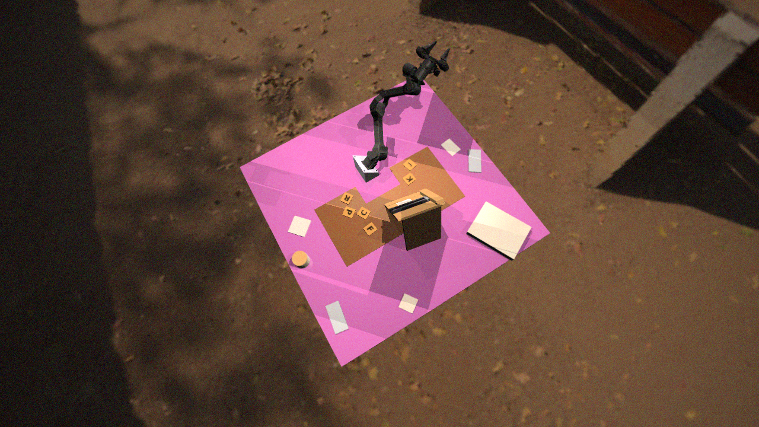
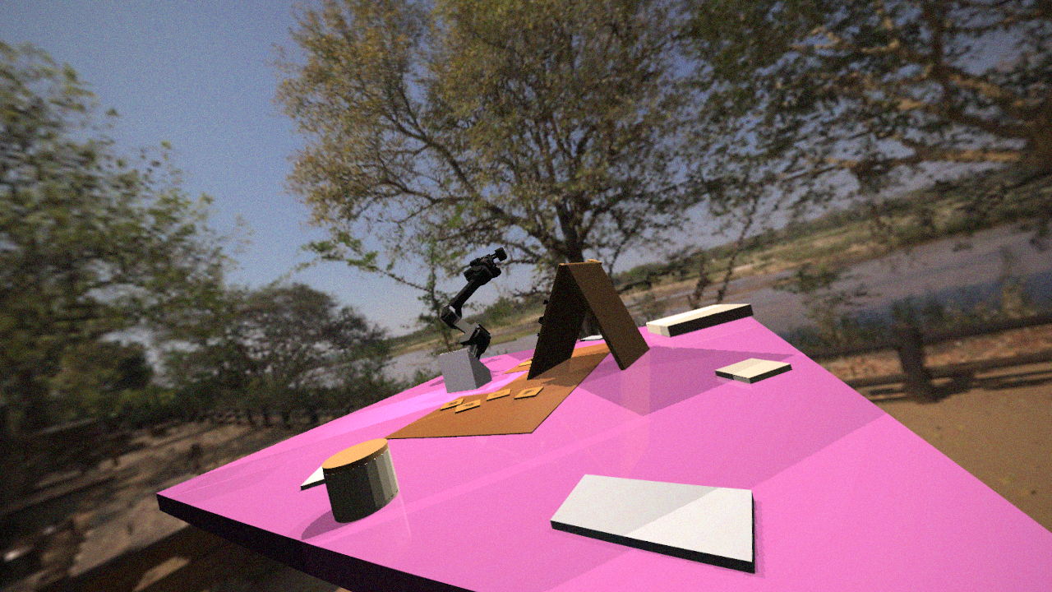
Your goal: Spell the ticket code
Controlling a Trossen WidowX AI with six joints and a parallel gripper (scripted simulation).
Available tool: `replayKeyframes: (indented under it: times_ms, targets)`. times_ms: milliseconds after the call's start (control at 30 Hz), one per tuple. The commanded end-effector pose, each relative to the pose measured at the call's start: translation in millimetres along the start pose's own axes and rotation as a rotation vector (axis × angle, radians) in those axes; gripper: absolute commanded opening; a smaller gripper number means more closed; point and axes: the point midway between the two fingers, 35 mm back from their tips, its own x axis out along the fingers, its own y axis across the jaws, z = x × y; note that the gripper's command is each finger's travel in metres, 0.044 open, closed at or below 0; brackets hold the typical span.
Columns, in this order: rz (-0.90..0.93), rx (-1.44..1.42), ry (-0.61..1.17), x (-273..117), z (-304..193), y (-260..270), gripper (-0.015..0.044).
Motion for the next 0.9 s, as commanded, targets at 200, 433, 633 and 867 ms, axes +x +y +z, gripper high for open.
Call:
replayKeyframes:
  times_ms: [200, 433, 633, 867]
  targets:
    - [0.314, 0.171, -0.015, -30.9, 11.3, 91.6, 0.044]
    - [0.704, 0.405, 0.067, -103.5, 17.9, 191.0, 0.044]
    - [1.012, 0.615, 0.23, -187.9, 19.7, 252.3, 0.044]
    - [1.322, 0.869, 0.538, -303.0, 22.6, 291.0, 0.044]
